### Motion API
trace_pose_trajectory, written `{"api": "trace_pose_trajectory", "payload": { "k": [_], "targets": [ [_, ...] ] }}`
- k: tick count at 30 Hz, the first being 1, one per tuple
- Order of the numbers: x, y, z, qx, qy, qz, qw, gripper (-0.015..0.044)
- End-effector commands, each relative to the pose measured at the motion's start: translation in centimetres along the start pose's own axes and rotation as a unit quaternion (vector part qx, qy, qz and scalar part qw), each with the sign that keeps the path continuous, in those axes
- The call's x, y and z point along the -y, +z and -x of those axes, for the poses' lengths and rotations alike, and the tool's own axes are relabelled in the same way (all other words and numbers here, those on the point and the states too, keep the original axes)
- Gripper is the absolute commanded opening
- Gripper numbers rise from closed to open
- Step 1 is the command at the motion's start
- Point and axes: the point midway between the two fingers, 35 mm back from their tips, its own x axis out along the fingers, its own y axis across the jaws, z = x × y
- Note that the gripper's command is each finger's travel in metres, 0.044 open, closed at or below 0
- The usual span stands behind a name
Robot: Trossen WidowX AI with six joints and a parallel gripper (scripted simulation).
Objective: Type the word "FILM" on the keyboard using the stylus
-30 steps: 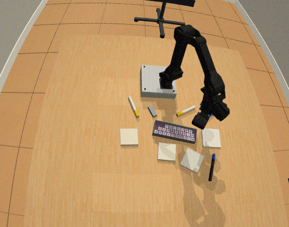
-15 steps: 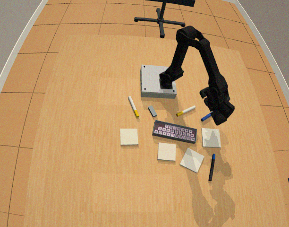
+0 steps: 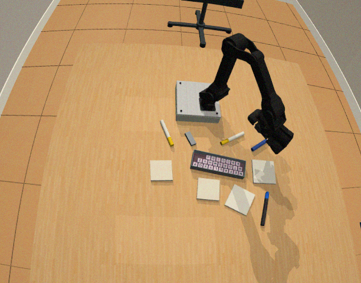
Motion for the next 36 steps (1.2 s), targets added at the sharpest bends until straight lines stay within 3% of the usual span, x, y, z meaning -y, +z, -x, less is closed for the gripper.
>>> {"api": "trace_pose_trajectory", "payload": {
  "k": [1, 36],
  "targets": [
    [-0.1, -0.1, -0.4, 0.003, 0.002, 0.003, 1.000, 0.0150],
    [-0.1, -1.2, -2.4, 0.003, 0.002, 0.003, 1.000, 0.0150]
  ]
}}
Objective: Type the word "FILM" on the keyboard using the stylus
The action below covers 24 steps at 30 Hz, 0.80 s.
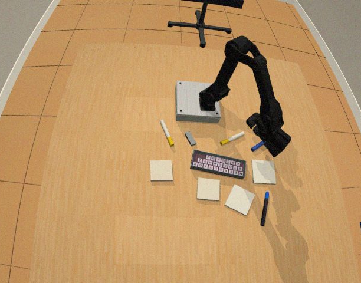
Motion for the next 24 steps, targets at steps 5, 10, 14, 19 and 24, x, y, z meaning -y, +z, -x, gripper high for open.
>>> {"api": "trace_pose_trajectory", "payload": {
  "k": [5, 10, 14, 19, 24],
  "targets": [
    [-0.2, -0.3, -0.6, 0.002, 0.003, 0.000, 1.000, 0.0150],
    [-0.2, -0.4, -0.8, 0.002, 0.003, 0.000, 1.000, 0.0150],
    [-0.2, -0.6, -1.1, 0.002, 0.003, 0.000, 1.000, 0.0150],
    [-0.2, -0.8, -1.4, 0.002, 0.003, 0.000, 1.000, 0.0150],
    [-0.2, -0.9, -1.6, 0.002, 0.003, 0.000, 1.000, 0.0150]
  ]
}}
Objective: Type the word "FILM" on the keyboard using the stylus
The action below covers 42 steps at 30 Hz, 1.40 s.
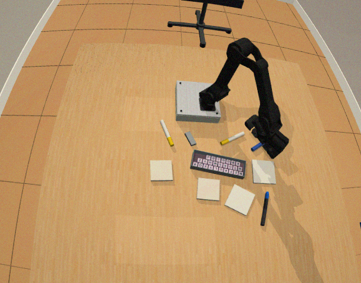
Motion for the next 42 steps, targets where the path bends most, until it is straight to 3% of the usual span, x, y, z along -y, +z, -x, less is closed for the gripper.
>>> {"api": "trace_pose_trajectory", "payload": {
  "k": [1, 29, 34, 42],
  "targets": [
    [-0.2, -0.2, -0.4, 0.002, 0.003, 0.001, 1.000, 0.0150],
    [-0.2, -1.0, -1.8, 0.002, 0.003, 0.001, 1.000, 0.0150],
    [-0.1, -0.9, -1.6, 0.000, 0.001, -0.001, 1.000, 0.0019],
    [-0.1, -0.9, -1.6, 0.000, 0.001, -0.001, 1.000, 0.0000]
  ]
}}
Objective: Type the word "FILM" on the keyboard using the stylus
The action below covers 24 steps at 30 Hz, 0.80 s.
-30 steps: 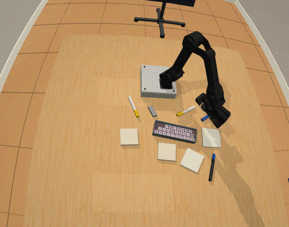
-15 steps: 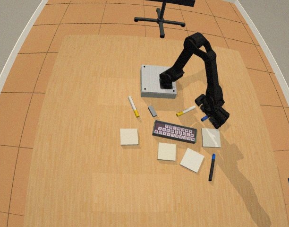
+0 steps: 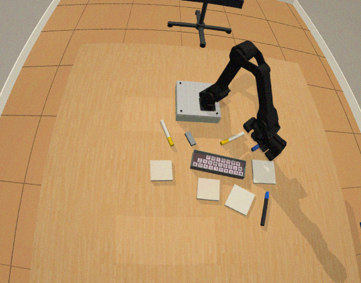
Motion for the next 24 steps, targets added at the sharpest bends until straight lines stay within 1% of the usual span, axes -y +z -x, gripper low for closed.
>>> {"api": "trace_pose_trajectory", "payload": {
  "k": [1, 5, 13, 20, 24],
  "targets": [
    [0.0, 0.0, 0.0, 0.000, -0.001, 0.000, 1.000, 0.0000],
    [0.1, 0.5, 0.8, 0.000, -0.001, 0.000, 1.000, 0.0000],
    [0.0, 2.5, 4.3, 0.000, 0.000, 0.000, 1.000, 0.0000],
    [0.0, 2.3, 4.1, 0.001, 0.001, -0.002, 1.000, 0.0000],
    [0.3, 1.7, 4.6, 0.010, -0.003, -0.081, 0.997, 0.0000]
  ]
}}
